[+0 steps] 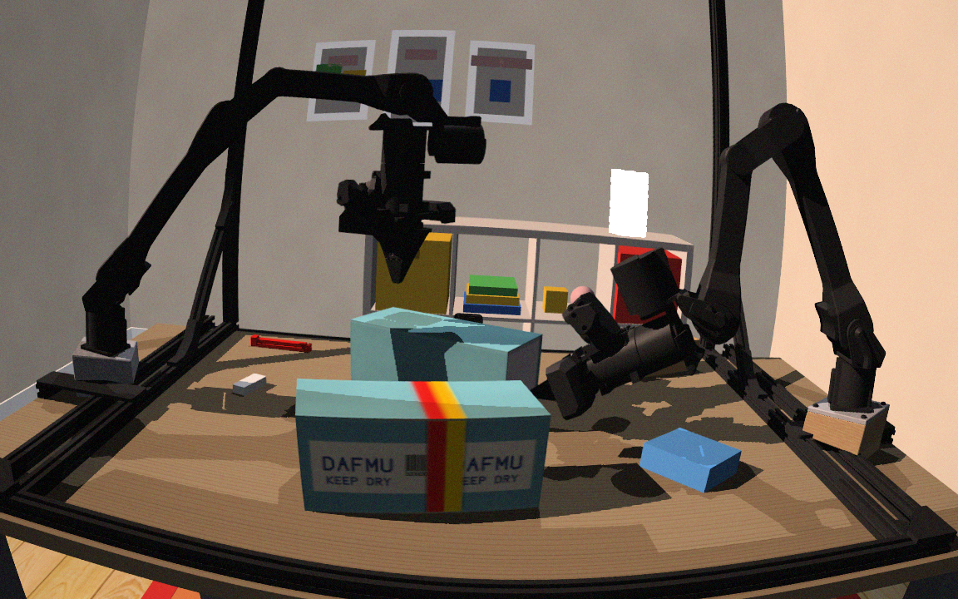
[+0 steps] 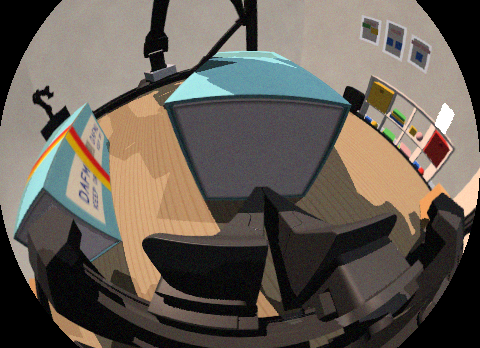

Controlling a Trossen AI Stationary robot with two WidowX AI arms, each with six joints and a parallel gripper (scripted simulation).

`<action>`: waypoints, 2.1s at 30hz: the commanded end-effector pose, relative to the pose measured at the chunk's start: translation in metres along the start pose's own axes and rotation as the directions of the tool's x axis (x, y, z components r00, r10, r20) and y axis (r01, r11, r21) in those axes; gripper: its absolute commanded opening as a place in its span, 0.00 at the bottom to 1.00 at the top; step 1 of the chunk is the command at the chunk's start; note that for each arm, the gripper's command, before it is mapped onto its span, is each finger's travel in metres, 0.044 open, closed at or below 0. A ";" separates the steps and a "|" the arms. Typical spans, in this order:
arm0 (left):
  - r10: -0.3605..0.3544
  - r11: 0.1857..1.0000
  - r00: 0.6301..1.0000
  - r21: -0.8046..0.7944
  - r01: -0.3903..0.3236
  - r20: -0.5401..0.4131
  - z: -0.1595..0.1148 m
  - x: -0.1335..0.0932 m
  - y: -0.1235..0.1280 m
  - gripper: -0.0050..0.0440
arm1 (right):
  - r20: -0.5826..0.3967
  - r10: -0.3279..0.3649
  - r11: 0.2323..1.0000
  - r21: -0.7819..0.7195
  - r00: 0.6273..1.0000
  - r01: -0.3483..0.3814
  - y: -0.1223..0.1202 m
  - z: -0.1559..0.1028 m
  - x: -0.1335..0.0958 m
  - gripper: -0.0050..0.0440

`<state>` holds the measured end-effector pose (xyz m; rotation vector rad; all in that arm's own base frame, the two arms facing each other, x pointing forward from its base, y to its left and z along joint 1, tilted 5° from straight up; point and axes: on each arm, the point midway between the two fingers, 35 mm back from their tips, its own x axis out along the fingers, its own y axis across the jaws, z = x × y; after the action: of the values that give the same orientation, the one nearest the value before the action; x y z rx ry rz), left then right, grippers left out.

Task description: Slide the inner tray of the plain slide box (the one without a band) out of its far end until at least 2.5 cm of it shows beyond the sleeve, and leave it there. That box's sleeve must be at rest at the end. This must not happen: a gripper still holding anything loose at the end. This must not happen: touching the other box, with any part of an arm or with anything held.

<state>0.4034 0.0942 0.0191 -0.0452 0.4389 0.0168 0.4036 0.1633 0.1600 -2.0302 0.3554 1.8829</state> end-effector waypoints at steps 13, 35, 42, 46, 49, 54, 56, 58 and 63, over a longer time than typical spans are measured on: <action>0.003 1.000 1.000 -0.003 -0.003 -0.010 -0.004 0.000 0.000 0.10 | 0.004 0.012 1.000 -0.010 1.000 -0.011 -0.001 0.000 0.015 0.10; 0.003 1.000 1.000 -0.003 -0.003 -0.010 -0.004 0.000 0.000 0.10 | 0.005 0.016 1.000 -0.014 1.000 -0.016 -0.001 -0.001 0.033 0.10; 0.003 1.000 1.000 -0.003 -0.003 -0.010 -0.004 0.000 0.000 0.10 | 0.005 0.016 1.000 -0.014 1.000 -0.016 -0.001 -0.001 0.038 0.10; 0.003 1.000 1.000 -0.003 -0.003 -0.010 -0.004 0.000 0.000 0.10 | 0.005 0.016 1.000 -0.014 1.000 -0.016 -0.001 -0.001 0.039 0.10; 0.003 1.000 1.000 -0.003 -0.003 -0.010 -0.004 0.000 0.000 0.10 | 0.005 0.016 1.000 -0.014 1.000 -0.016 -0.001 -0.001 0.039 0.10; 0.003 1.000 1.000 -0.003 -0.003 -0.010 -0.004 0.000 0.000 0.10 | 0.005 0.016 1.000 -0.014 1.000 -0.016 -0.001 -0.001 0.041 0.10; 0.003 1.000 1.000 -0.003 -0.003 -0.010 -0.004 0.000 0.000 0.10 | 0.005 0.016 1.000 -0.014 1.000 -0.016 -0.001 -0.001 0.042 0.10; 0.003 1.000 1.000 -0.003 -0.003 -0.010 -0.004 0.000 0.000 0.10 | 0.005 0.016 1.000 -0.014 1.000 -0.016 -0.001 -0.001 0.042 0.10; 0.003 1.000 1.000 -0.003 -0.003 -0.010 -0.004 0.000 0.000 0.10 | 0.005 0.016 1.000 -0.014 1.000 -0.016 -0.001 -0.001 0.044 0.10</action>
<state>0.4030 0.0940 0.0171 -0.0468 0.4437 0.0166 0.4095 0.1673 0.1222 -2.0383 0.3499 1.8900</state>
